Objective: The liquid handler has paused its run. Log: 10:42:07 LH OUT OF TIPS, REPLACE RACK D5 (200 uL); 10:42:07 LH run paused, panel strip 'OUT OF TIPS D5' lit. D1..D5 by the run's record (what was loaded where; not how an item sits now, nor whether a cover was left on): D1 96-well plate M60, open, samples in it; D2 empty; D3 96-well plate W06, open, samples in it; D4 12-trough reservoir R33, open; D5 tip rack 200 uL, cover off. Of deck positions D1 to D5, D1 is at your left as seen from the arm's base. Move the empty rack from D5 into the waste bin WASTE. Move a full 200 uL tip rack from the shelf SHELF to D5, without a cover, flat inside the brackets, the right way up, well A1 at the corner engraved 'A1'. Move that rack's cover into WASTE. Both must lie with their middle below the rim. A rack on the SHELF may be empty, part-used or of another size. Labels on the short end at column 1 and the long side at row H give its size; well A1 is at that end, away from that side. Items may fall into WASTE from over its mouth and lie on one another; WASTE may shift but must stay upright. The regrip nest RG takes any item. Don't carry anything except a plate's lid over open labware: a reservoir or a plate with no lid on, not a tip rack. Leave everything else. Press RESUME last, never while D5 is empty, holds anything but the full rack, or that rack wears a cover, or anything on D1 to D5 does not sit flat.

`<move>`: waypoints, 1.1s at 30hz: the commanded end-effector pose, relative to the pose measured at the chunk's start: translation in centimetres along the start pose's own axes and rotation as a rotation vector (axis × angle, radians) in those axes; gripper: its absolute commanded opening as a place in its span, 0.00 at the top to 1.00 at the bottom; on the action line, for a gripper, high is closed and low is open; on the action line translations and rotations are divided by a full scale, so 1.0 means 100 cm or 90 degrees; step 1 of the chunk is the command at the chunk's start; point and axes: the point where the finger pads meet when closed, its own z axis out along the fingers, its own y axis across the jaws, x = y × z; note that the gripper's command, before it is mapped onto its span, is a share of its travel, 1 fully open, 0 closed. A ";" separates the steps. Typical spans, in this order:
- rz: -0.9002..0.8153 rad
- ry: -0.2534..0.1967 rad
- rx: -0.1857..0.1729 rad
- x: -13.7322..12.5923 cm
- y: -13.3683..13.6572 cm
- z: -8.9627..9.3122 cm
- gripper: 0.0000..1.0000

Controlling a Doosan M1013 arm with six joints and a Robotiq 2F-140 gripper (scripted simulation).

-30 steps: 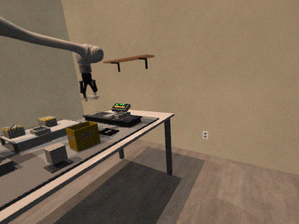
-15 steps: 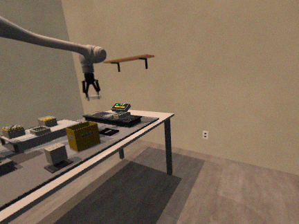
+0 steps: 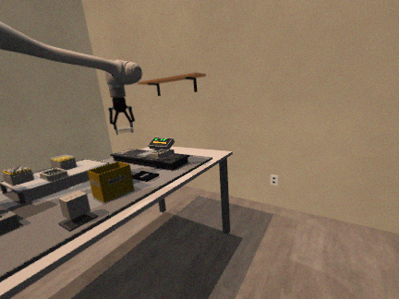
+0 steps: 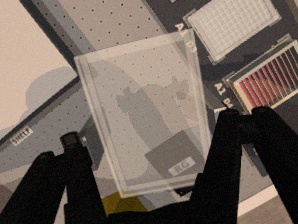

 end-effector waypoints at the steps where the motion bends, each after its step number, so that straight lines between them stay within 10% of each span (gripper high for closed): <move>1: 0.030 0.000 0.000 0.000 0.000 0.000 1.00; 33: 0.393 0.000 0.000 0.000 0.000 0.000 1.00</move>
